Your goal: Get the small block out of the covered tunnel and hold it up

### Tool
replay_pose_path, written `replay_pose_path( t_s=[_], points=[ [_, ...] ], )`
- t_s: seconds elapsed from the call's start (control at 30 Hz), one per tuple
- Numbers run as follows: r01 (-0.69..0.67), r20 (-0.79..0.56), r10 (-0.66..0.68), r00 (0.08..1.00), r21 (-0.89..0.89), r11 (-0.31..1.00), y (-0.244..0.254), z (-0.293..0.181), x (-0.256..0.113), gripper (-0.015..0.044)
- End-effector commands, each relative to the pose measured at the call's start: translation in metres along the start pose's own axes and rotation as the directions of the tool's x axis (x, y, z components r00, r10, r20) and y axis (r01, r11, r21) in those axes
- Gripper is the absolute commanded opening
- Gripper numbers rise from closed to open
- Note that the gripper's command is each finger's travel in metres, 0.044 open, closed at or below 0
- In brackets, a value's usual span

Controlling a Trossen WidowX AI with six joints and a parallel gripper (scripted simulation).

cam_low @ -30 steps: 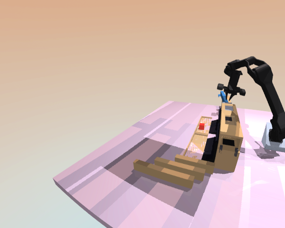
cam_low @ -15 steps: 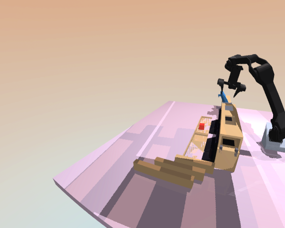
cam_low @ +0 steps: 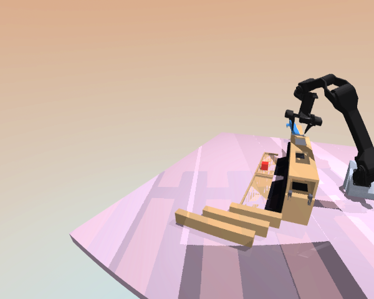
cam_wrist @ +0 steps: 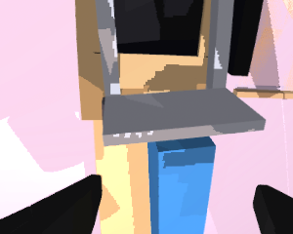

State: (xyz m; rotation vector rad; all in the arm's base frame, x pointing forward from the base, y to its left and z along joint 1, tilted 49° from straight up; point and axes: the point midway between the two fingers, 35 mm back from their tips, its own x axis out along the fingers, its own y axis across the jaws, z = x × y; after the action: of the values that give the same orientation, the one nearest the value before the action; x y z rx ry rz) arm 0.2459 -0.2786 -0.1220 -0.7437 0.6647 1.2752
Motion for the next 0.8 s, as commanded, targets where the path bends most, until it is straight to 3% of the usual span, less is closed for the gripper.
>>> replay_pose_path(
  t_s=[0.0,0.27,0.77],
  points=[
    [-0.002,0.001,0.002,1.000,-0.001,1.000,-0.0002,0.0004,0.0001,0.0204],
    [-0.002,0.001,0.002,1.000,-0.001,1.000,-0.0002,0.0004,0.0001,0.0000],
    [-0.002,0.000,0.002,1.000,-0.001,1.000,-0.0003,-0.0024,0.0016,0.0000]
  ],
)
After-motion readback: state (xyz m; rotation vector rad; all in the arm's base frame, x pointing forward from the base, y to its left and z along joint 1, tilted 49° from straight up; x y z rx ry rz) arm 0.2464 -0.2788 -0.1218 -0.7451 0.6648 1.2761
